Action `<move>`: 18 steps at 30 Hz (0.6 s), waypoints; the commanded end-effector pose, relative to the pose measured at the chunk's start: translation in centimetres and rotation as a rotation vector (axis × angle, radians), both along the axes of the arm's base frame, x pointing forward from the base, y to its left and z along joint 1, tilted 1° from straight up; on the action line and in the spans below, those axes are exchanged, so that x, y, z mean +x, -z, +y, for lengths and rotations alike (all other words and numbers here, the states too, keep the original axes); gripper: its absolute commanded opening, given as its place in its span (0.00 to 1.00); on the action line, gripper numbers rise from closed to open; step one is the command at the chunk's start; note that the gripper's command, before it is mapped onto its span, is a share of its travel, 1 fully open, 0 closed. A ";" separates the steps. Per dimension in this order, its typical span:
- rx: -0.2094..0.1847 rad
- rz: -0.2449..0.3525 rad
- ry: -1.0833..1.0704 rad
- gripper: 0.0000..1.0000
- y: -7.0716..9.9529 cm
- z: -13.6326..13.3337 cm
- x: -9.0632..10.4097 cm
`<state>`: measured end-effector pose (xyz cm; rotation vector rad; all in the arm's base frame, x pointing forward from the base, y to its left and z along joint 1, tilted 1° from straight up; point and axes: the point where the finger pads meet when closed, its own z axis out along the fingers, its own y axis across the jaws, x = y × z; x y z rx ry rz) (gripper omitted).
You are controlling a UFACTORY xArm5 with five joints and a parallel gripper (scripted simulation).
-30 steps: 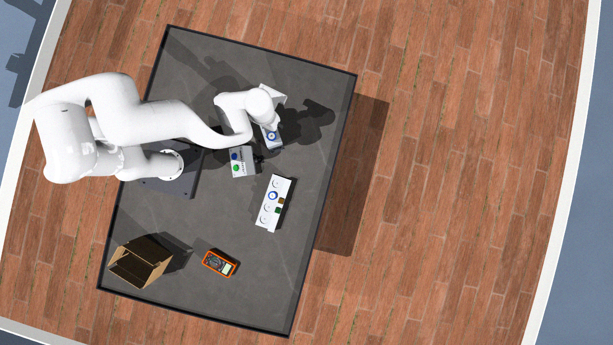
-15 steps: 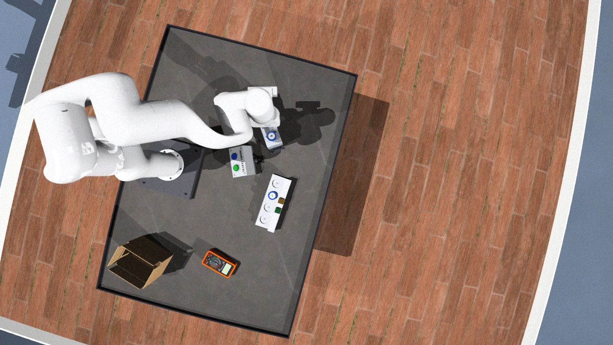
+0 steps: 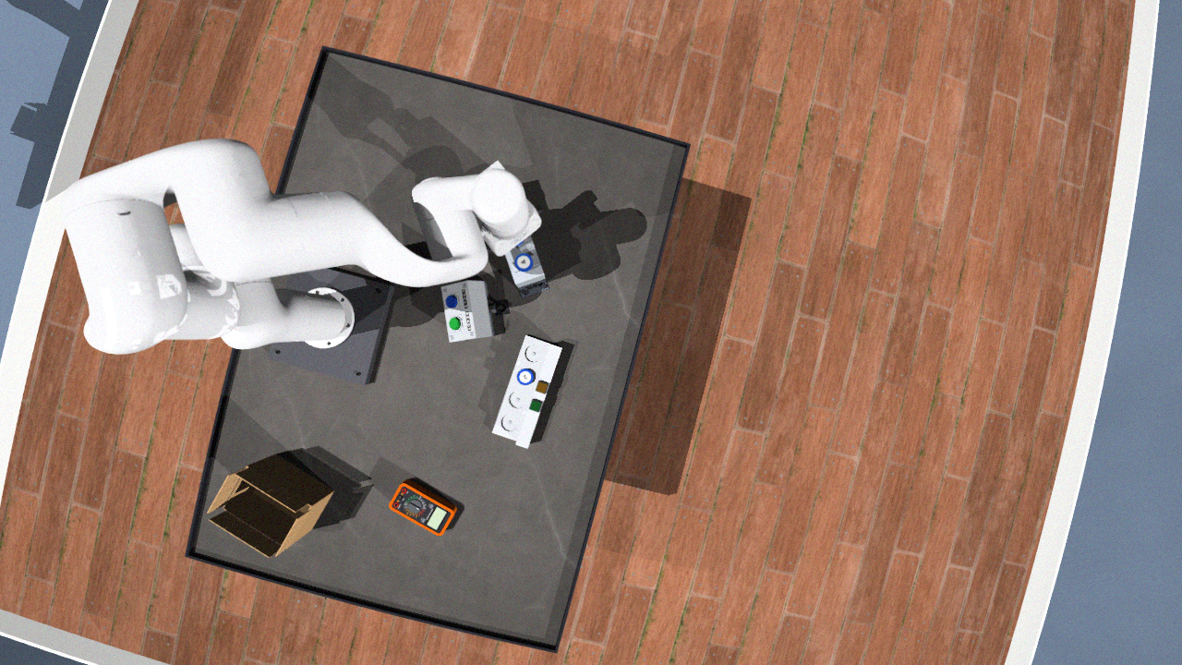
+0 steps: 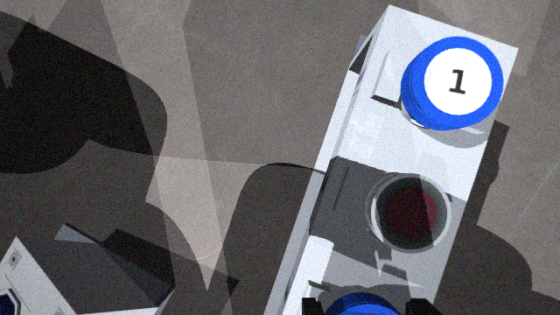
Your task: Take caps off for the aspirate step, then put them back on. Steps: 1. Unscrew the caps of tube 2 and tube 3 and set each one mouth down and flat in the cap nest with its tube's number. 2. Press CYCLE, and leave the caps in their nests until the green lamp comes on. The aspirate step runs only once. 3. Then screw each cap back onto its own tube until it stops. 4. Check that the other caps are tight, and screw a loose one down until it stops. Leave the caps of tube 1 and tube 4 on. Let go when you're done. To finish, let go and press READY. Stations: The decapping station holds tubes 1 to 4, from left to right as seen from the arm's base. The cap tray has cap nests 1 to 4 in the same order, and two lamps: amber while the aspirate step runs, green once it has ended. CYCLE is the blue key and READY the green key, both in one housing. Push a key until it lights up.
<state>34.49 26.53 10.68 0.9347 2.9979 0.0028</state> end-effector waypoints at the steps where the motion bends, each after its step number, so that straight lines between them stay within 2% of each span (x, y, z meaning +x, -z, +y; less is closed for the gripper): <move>1: -0.009 -0.010 -0.279 0.00 -0.1 0.1 0.1; 5: -0.011 -0.010 -0.455 0.00 -0.1 0.1 0.1; 13: -0.011 -0.010 -0.455 0.00 -0.1 0.1 0.1; 14: -0.011 -0.010 -0.455 0.46 -0.1 0.1 0.1; 18: -0.011 -0.010 -0.455 0.46 -0.1 0.1 0.1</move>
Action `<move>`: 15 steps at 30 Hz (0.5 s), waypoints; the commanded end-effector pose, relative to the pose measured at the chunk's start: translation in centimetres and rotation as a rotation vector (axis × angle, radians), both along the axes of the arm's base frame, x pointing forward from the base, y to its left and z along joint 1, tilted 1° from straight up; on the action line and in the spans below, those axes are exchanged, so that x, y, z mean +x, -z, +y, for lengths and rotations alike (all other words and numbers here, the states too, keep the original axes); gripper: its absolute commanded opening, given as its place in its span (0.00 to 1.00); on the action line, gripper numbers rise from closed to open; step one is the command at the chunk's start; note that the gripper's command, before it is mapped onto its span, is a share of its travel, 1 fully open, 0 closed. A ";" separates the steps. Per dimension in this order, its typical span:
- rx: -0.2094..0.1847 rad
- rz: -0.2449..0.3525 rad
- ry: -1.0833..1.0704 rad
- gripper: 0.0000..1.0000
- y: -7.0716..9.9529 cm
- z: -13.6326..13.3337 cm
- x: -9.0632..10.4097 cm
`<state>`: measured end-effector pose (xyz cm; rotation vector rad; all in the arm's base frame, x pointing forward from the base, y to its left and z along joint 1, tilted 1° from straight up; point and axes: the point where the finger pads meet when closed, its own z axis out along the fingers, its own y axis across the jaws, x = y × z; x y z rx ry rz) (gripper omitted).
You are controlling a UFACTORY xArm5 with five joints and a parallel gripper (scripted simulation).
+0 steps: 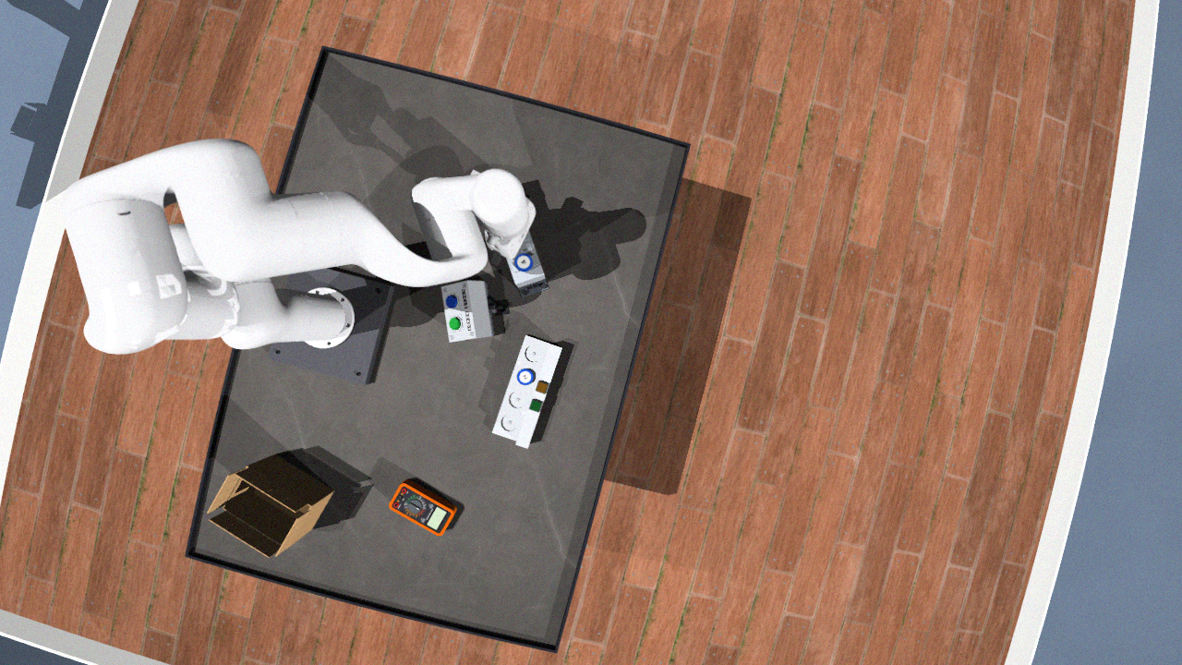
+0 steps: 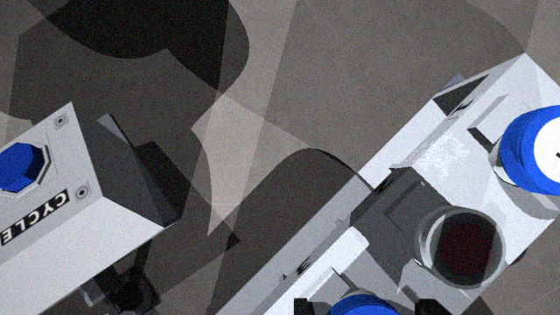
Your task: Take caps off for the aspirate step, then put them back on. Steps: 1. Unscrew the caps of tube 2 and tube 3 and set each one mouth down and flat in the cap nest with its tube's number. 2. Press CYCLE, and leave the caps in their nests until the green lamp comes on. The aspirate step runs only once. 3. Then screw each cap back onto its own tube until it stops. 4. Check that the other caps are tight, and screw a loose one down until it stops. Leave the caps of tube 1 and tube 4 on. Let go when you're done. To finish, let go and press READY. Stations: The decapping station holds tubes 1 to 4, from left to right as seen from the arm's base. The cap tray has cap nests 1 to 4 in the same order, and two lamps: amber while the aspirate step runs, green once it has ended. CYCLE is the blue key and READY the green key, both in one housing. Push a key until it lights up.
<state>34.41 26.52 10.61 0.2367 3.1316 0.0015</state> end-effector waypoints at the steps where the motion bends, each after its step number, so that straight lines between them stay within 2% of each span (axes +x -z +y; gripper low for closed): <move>1: -0.007 -0.012 -0.001 0.46 -0.2 0.1 0.1; 6: -0.007 -0.012 -0.001 0.46 -0.2 0.1 0.1; 7: -0.006 -0.012 0.082 0.46 -0.2 0.1 0.1; 9: -0.006 -0.012 0.082 0.46 -0.2 0.1 0.1; 12: -0.005 -0.013 0.332 0.46 -0.2 0.1 0.1; 15: -0.003 -0.012 0.447 0.46 -0.2 0.1 0.1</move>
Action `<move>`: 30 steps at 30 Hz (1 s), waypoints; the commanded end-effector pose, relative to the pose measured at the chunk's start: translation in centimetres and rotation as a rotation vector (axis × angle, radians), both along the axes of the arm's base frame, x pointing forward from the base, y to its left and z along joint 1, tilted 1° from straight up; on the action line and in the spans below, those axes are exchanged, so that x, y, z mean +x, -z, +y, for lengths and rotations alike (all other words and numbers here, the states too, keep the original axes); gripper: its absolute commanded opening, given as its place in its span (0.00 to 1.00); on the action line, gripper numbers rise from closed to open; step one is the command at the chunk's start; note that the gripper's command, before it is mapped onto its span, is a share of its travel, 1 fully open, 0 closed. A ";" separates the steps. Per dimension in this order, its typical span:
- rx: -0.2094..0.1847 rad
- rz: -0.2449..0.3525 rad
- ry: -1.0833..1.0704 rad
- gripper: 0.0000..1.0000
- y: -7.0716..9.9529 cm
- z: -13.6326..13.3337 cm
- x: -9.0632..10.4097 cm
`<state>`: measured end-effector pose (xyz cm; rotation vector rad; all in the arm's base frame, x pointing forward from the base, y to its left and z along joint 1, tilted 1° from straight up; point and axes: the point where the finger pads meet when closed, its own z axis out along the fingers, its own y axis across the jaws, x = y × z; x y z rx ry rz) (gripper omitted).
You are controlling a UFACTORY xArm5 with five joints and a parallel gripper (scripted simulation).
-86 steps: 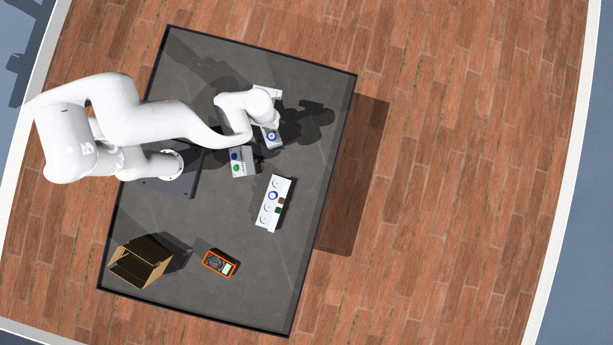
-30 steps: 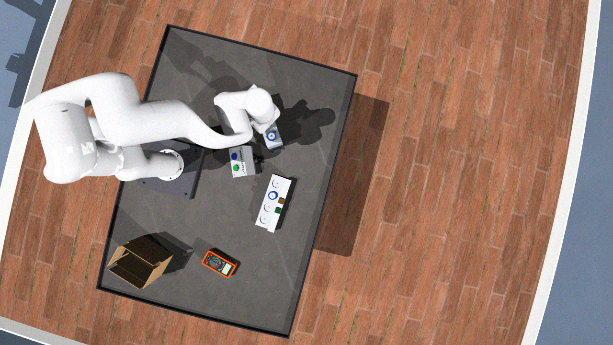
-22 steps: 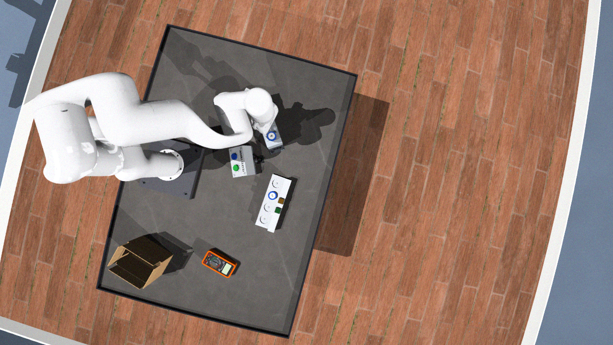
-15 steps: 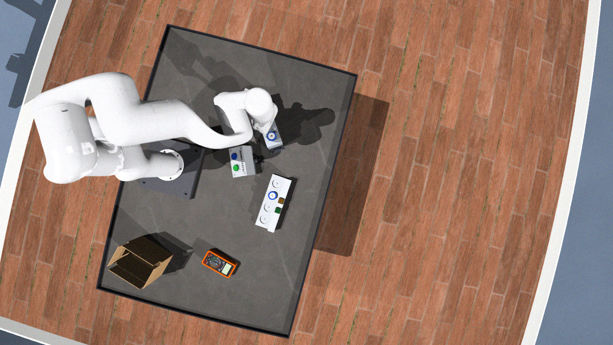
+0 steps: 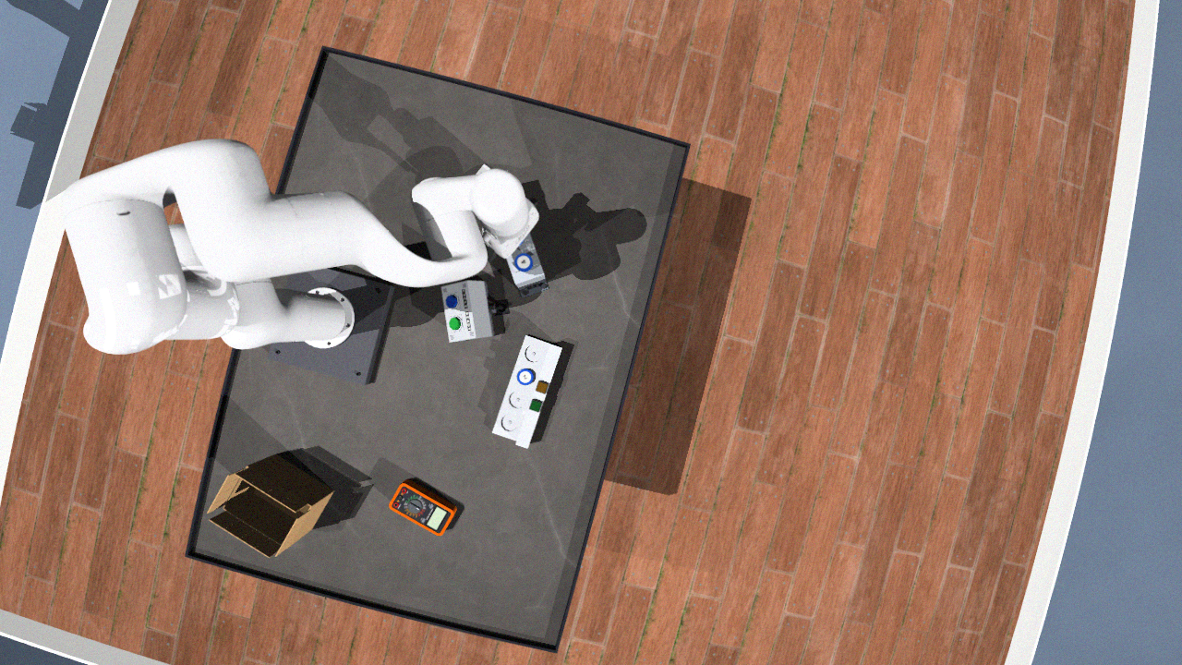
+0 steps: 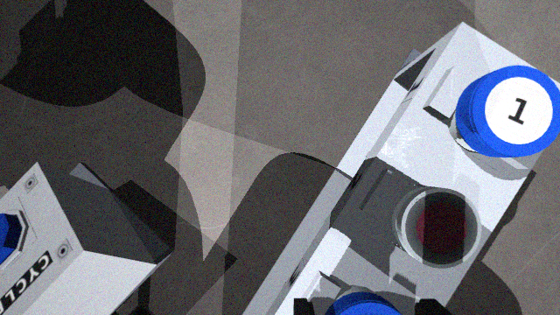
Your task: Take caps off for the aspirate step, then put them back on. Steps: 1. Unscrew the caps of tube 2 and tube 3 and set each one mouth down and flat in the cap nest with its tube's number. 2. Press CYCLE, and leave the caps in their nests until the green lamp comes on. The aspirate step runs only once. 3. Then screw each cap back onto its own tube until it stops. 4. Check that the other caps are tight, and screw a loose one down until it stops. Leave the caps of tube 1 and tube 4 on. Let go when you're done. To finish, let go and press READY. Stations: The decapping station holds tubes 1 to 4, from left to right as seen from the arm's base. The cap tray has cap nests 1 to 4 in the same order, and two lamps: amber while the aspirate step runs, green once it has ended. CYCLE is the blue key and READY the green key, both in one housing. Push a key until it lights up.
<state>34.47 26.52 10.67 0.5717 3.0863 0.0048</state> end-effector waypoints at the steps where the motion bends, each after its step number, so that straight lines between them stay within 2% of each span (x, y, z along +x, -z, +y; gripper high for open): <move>1: -0.006 -0.010 0.279 0.46 -0.1 0.1 0.1; 9: -0.002 -0.010 0.656 0.46 -0.1 0.1 0.1; 11: -0.002 -0.010 0.656 0.46 -0.1 0.1 0.1; 13: -0.001 -0.011 0.831 0.46 -0.1 0.1 0.1; 21: -0.001 -0.011 0.831 0.46 -0.1 0.1 0.1; 22: -0.001 -0.011 0.831 0.00 -0.1 0.1 0.1; 30: -0.001 -0.011 0.831 0.00 -0.1 0.1 0.1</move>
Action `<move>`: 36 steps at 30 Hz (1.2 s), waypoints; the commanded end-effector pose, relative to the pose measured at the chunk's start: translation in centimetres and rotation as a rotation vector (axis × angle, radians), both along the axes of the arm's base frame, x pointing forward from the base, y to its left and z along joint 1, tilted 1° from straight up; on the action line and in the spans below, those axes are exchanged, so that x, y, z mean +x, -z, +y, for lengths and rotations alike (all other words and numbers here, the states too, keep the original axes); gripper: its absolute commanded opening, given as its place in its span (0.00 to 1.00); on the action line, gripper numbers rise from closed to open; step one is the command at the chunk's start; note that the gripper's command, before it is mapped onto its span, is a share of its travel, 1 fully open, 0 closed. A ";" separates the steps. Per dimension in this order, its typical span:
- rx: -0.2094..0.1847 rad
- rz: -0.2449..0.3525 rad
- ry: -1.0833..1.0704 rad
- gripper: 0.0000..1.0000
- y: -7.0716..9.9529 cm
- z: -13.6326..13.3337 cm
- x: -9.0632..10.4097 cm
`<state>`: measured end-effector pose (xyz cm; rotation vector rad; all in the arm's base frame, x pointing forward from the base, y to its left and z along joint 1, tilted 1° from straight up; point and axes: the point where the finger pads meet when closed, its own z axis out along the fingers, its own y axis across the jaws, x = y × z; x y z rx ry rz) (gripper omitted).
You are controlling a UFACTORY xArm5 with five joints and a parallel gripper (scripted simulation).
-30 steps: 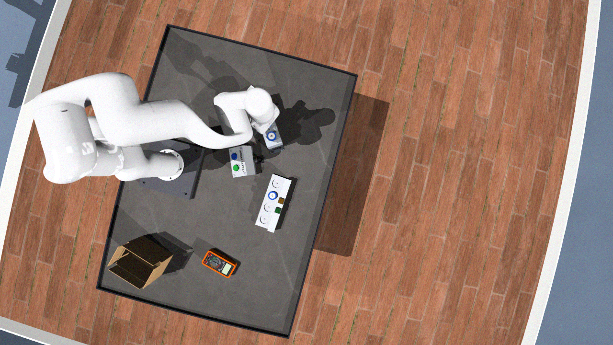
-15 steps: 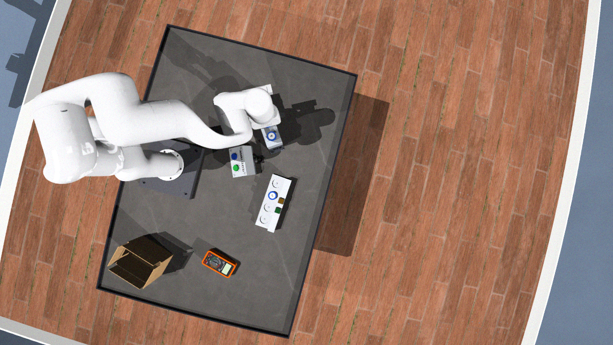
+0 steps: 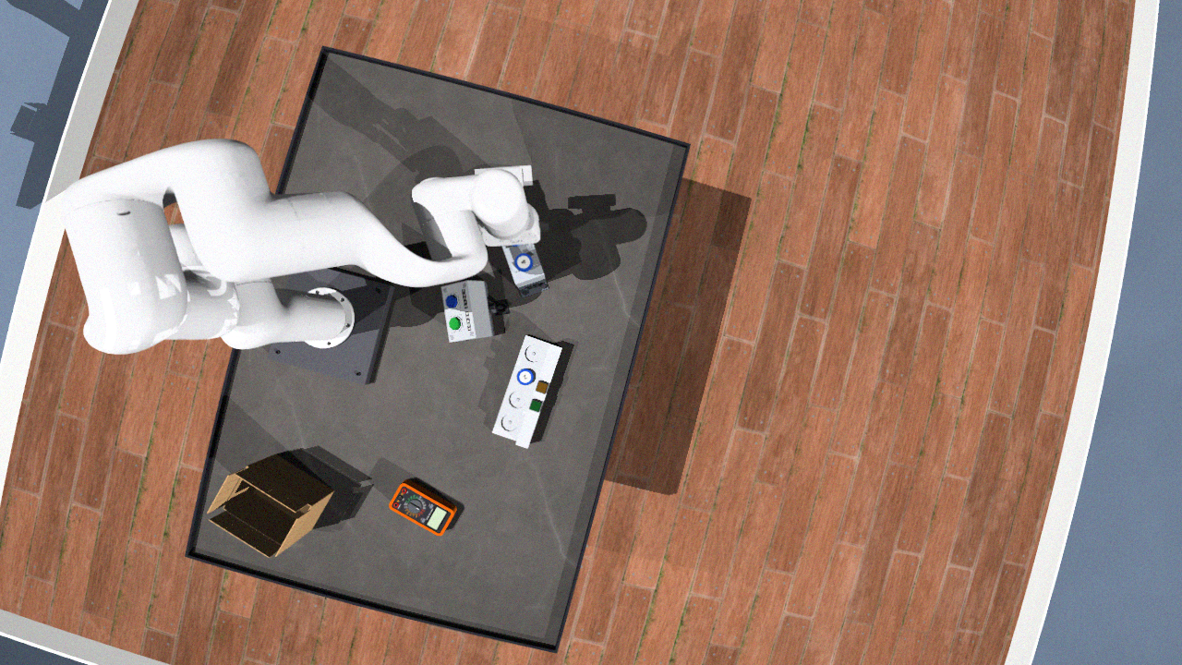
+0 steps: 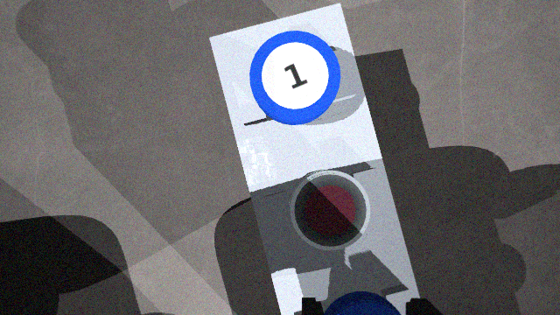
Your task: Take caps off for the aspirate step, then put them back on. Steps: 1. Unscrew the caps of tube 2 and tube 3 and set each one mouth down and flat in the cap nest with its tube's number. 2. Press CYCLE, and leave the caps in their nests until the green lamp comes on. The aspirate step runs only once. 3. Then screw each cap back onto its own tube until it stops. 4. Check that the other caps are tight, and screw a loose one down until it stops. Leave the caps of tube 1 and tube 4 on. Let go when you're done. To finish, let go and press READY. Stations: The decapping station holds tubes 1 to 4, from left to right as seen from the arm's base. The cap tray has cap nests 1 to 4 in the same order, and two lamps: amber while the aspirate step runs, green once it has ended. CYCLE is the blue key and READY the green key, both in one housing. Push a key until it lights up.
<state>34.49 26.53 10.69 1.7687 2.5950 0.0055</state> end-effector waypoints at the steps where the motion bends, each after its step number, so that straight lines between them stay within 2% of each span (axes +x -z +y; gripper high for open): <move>1: -0.008 -0.010 0.001 0.00 -0.1 0.1 0.1; 6: -0.008 -0.010 0.001 0.00 -0.1 0.1 0.1; 13: -0.011 -0.009 -0.349 0.00 -0.1 0.1 0.1; 15: -0.011 -0.009 -0.349 0.00 -0.1 0.1 0.1; 19: -0.012 -0.009 -0.523 0.00 -0.1 0.1 0.1; 25: -0.012 -0.009 -0.523 0.00 -0.1 0.1 0.1; 26: -0.012 -0.009 -0.523 0.46 -0.1 0.1 0.1; 36: -0.012 -0.009 -0.523 0.46 -0.1 0.1 0.1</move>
